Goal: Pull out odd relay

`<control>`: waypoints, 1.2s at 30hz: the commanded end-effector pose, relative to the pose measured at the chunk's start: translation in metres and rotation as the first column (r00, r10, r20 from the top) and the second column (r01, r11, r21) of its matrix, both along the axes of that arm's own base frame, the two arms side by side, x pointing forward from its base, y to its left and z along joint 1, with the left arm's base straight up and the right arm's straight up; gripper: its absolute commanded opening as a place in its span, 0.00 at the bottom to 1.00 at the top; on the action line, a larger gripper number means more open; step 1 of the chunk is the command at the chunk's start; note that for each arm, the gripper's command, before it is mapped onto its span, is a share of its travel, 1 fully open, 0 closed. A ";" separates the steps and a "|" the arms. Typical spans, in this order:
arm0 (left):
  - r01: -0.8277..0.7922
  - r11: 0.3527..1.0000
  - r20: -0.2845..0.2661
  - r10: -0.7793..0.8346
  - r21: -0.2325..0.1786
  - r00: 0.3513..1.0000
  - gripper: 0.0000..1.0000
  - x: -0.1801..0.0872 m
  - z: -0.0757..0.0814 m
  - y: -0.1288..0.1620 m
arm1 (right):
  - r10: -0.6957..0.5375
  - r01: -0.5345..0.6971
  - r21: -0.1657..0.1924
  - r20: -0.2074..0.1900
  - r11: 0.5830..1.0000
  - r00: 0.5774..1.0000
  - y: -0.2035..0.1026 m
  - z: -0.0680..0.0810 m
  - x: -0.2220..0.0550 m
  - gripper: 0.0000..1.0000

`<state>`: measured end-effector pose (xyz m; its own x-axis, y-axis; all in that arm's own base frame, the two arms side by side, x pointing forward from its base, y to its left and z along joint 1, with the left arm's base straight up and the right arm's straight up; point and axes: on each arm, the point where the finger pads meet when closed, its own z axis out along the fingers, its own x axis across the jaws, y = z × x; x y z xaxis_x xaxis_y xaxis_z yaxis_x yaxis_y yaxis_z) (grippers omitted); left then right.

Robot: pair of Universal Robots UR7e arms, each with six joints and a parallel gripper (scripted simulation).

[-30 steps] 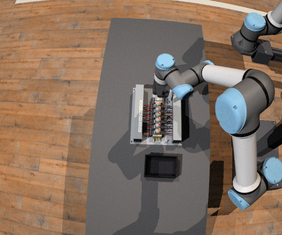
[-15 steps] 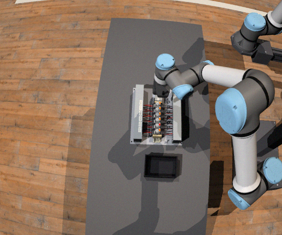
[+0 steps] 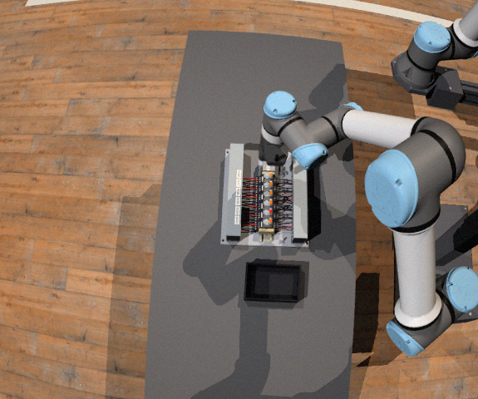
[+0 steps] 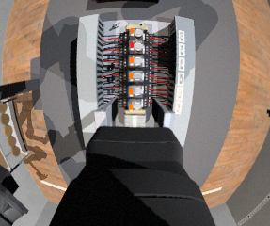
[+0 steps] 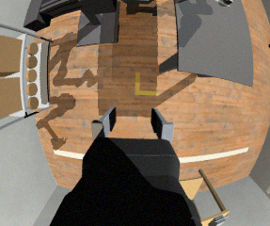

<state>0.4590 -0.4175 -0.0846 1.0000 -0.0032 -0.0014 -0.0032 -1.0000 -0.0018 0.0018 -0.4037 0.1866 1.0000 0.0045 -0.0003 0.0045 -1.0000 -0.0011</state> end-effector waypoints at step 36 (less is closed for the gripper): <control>0.000 1.000 0.001 0.000 -0.002 1.000 0.98 0.001 0.001 0.085 | 0.000 0.000 -0.001 0.000 1.000 1.000 0.000 0.000 0.000 1.00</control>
